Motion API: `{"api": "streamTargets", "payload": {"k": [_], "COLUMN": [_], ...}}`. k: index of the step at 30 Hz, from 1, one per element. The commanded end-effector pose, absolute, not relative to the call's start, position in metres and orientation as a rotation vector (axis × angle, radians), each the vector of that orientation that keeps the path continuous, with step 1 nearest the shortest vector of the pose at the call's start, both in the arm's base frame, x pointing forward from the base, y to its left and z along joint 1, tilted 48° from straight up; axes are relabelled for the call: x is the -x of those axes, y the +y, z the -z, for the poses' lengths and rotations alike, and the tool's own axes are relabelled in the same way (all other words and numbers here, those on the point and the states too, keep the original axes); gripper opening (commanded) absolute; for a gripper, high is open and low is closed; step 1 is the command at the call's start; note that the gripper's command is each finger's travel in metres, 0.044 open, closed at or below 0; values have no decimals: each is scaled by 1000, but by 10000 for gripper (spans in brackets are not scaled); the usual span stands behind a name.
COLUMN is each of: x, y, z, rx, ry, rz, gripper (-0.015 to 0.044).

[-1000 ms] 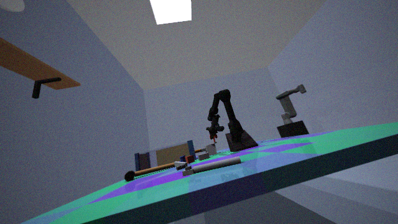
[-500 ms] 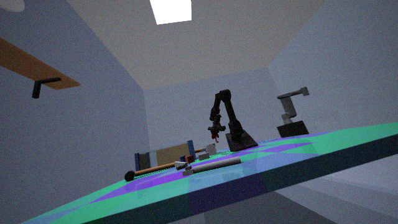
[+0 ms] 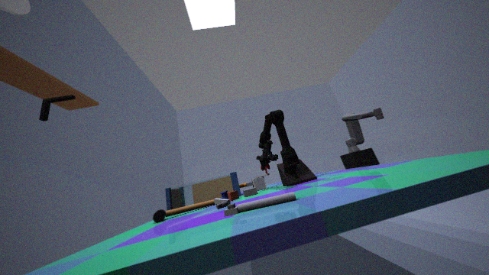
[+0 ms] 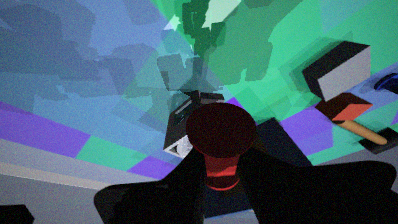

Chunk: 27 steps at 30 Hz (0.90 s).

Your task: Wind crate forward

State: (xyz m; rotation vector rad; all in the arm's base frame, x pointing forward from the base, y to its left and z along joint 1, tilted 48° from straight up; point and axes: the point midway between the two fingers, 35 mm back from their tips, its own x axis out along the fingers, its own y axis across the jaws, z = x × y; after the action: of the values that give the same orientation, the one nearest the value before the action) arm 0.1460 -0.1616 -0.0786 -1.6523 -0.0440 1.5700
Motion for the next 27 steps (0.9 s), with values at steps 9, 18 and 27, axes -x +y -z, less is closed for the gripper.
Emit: {"api": "streamTargets", "payload": {"k": [9, 18, 27], "x": [-146, -150, -158], "y": [-162, -176, -207], "z": [79, 67, 34], "rx": [1652, 1653, 1654], "ry": [-43, -43, -44], "rz": [-1571, -1570, -1567], "gripper": [368, 440, 440]}}
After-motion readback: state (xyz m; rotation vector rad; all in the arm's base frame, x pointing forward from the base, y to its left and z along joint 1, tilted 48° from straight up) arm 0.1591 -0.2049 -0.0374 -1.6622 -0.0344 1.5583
